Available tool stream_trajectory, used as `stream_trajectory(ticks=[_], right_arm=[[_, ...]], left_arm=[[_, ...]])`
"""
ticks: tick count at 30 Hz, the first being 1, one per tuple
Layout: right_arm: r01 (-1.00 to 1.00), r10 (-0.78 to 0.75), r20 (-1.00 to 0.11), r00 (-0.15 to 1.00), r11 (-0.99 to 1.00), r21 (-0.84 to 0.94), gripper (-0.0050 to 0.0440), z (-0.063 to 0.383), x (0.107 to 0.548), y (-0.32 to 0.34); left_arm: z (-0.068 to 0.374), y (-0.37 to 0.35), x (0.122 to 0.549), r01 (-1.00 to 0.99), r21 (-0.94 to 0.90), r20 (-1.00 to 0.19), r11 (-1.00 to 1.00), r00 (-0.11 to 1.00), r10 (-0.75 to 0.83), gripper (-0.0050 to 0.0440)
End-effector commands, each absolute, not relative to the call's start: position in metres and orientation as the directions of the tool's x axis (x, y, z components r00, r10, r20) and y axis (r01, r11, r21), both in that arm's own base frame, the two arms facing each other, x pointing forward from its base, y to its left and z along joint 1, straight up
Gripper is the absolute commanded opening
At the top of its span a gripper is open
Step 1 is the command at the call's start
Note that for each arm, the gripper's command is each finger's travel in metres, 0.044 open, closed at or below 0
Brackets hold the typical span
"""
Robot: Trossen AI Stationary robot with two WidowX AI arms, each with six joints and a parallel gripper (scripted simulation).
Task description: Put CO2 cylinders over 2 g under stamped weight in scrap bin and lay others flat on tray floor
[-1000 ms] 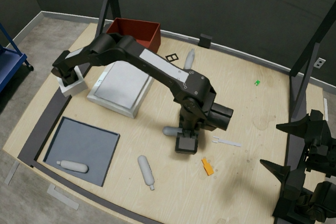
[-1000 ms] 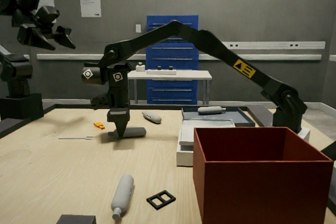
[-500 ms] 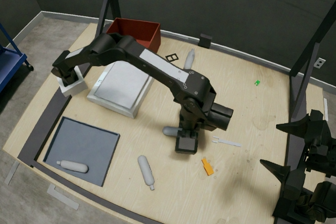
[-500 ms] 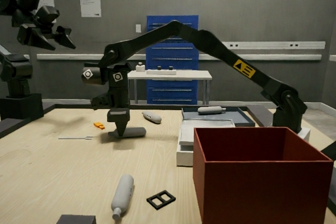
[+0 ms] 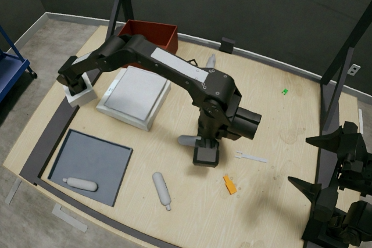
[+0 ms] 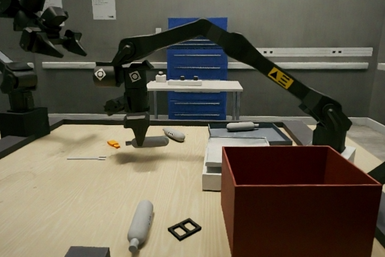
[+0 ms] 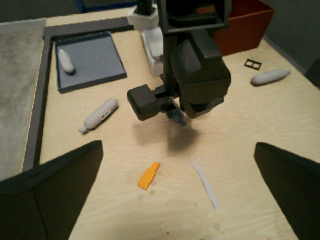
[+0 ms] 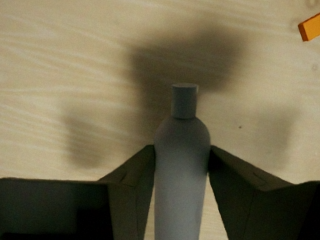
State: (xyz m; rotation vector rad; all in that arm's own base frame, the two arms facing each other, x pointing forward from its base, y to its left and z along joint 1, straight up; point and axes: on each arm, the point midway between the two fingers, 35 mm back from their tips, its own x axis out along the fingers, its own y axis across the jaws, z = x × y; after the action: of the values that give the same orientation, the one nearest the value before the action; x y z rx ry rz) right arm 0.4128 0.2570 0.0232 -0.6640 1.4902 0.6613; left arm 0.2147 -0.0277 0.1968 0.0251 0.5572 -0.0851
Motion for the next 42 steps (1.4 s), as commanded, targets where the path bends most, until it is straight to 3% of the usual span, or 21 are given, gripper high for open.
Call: stream_trajectory(ticks=[1,7,12,19,21,31,36,38,42], right_arm=[[-0.752,0.032,-0.998,0.051,0.658,-0.018,-0.0004,0.07,0.419,0.26],[-0.751,0.026,-0.999,0.043,0.661,-0.015,-0.0012,0.077,0.412,0.25],[-0.75,0.025,-0.999,0.043,0.661,-0.016,-0.005,0.101,0.392,0.228],[-0.75,0.023,-0.999,0.041,0.661,-0.015,-0.005,0.122,0.365,0.203],[-0.75,0.023,-0.999,0.041,0.661,-0.015,-0.005,0.122,0.365,0.203],[-0.75,0.02,-0.999,0.037,0.662,-0.015,-0.005,0.14,0.318,0.165],[-0.75,0.019,-0.999,0.036,0.662,-0.014,-0.005,0.144,0.297,0.149],[-0.75,0.019,-0.999,0.036,0.662,-0.014,-0.005,0.144,0.297,0.149],[-0.749,0.018,-0.999,0.034,0.662,-0.014,-0.005,0.144,0.277,0.136]], left_arm=[[0.201,-0.028,0.215,0.091,0.005,-0.52,0.996,0.851,-0.075,0.044],[0.207,-0.028,0.221,0.122,0.063,-0.51,0.991,0.857,-0.073,0.044],[0.211,-0.029,0.239,0.245,0.288,-0.507,0.926,0.859,-0.07,0.044],[0.214,-0.028,0.264,0.375,0.55,-0.503,0.746,0.862,-0.062,0.044],[0.214,-0.028,0.264,0.375,0.55,-0.503,0.746,0.862,-0.062,0.044],[0.214,-0.025,0.303,0.485,0.816,-0.497,0.315,0.867,-0.045,0.044],[0.211,-0.023,0.322,0.496,0.865,-0.494,0.08,0.868,-0.04,0.044],[0.211,-0.023,0.322,0.496,0.865,-0.494,0.08,0.868,-0.04,0.044],[0.207,-0.02,0.34,0.481,0.863,-0.491,-0.156,0.87,-0.034,0.044]])
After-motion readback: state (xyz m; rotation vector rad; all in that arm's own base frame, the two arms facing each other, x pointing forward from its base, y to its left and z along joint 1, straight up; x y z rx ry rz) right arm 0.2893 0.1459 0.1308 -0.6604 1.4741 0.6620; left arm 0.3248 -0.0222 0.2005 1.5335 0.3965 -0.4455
